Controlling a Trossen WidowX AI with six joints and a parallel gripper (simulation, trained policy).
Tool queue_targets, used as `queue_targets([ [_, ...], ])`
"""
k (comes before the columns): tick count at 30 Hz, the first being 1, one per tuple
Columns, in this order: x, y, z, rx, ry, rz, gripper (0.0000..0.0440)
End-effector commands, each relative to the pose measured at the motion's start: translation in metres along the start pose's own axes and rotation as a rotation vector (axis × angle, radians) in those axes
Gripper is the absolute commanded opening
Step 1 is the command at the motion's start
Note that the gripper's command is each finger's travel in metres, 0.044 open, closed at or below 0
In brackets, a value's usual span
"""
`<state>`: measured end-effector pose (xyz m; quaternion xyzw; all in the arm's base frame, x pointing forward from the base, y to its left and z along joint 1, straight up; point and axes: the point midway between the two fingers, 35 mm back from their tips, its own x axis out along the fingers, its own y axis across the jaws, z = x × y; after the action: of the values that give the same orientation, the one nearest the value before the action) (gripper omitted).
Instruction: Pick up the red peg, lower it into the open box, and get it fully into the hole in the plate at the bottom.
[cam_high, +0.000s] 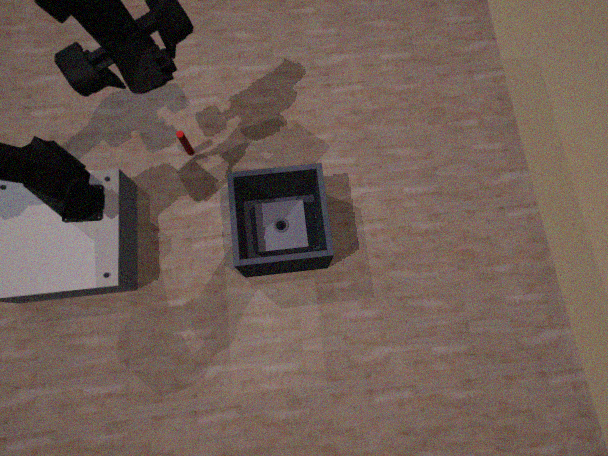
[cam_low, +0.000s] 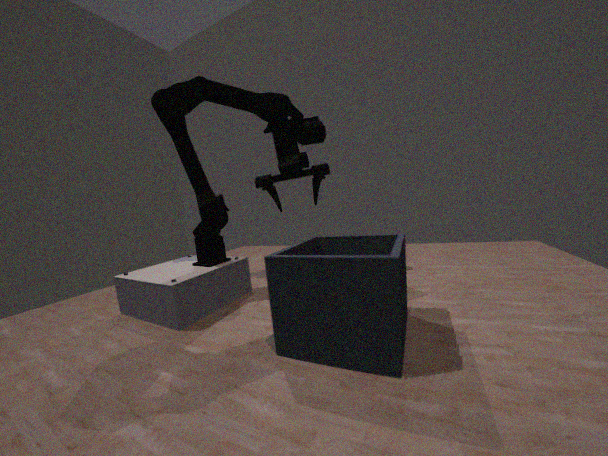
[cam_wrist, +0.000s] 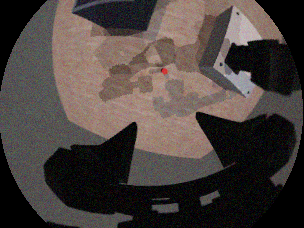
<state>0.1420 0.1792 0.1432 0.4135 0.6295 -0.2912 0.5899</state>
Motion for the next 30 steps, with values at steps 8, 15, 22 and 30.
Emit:
queue_targets([
  [8,0.027,-0.016,0.028,0.085,-0.096,-0.147,0.044],
  [15,0.051,-0.02,0.039,0.109,-0.134,-0.204,0.0438],
  [22,0.076,-0.024,0.05,0.126,-0.164,-0.238,0.0429],
  [30,0.103,-0.028,0.059,0.148,-0.18,-0.246,0.0416],
])
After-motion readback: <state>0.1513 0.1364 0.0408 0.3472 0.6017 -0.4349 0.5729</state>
